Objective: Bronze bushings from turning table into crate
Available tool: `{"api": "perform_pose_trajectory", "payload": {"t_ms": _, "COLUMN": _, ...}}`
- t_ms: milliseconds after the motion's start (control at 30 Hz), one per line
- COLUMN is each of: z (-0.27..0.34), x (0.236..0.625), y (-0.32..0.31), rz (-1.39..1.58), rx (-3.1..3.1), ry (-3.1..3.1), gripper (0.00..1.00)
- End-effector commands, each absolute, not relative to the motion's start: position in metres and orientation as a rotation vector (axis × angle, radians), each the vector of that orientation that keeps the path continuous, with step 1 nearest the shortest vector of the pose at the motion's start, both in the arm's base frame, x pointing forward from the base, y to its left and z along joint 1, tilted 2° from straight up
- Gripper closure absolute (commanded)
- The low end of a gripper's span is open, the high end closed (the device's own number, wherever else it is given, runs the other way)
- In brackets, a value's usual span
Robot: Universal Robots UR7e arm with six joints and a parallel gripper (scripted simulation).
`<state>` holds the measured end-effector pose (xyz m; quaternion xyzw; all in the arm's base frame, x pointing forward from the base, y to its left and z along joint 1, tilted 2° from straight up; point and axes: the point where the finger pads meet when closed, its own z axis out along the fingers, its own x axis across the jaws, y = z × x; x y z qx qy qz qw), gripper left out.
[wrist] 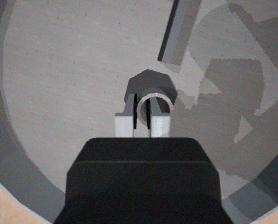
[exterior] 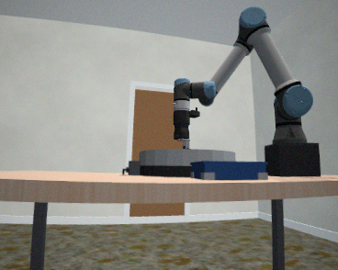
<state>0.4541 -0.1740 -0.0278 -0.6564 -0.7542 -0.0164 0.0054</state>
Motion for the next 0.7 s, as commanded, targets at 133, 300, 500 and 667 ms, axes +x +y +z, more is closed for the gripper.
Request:
{"api": "perform_pose_trajectory", "payload": {"t_ms": 133, "z": -0.051, "x": 0.456, "y": -0.174, "rz": -0.051, "rx": -2.057, "ry": -2.362, "gripper": 1.0}}
{"api": "perform_pose_trajectory", "payload": {"t_ms": 300, "z": -0.056, "x": 0.456, "y": -0.174, "rz": -0.051, "rx": -2.057, "ry": -2.362, "gripper": 1.0}}
{"api": "perform_pose_trajectory", "payload": {"t_ms": 500, "z": -0.056, "x": 0.456, "y": -0.174, "rz": -0.051, "rx": -2.057, "ry": -2.362, "gripper": 1.0}}
{"api": "perform_pose_trajectory", "payload": {"t_ms": 667, "z": -0.058, "x": 0.456, "y": -0.173, "rz": -0.051, "rx": -2.057, "ry": -2.362, "gripper": 1.0}}
